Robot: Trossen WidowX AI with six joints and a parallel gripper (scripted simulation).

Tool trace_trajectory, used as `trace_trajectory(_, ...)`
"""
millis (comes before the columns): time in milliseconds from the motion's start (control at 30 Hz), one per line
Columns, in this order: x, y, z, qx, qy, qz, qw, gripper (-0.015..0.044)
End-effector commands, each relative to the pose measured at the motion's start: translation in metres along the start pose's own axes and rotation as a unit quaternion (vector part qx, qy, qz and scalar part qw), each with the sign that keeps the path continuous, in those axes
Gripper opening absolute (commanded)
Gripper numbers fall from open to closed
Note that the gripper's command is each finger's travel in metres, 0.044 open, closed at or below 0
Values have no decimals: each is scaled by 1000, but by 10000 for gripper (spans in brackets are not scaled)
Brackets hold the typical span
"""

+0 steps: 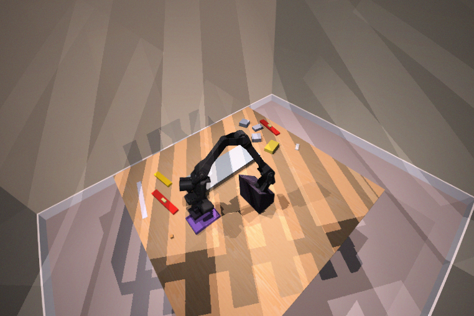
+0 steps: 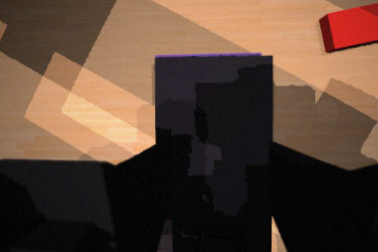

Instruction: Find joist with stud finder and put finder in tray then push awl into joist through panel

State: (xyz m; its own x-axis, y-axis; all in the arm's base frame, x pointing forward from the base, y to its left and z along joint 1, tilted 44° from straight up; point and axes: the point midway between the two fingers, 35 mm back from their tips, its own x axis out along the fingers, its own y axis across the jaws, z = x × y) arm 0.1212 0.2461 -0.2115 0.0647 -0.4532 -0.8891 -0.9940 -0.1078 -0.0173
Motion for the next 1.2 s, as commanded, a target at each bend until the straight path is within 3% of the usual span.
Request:
trace_trajectory(0, 8, -1, 2, -2, -5, 0, 1000, 0)
trace_trajectory(1167, 81, -2, -19, -2, -4, -1, 1000, 0)
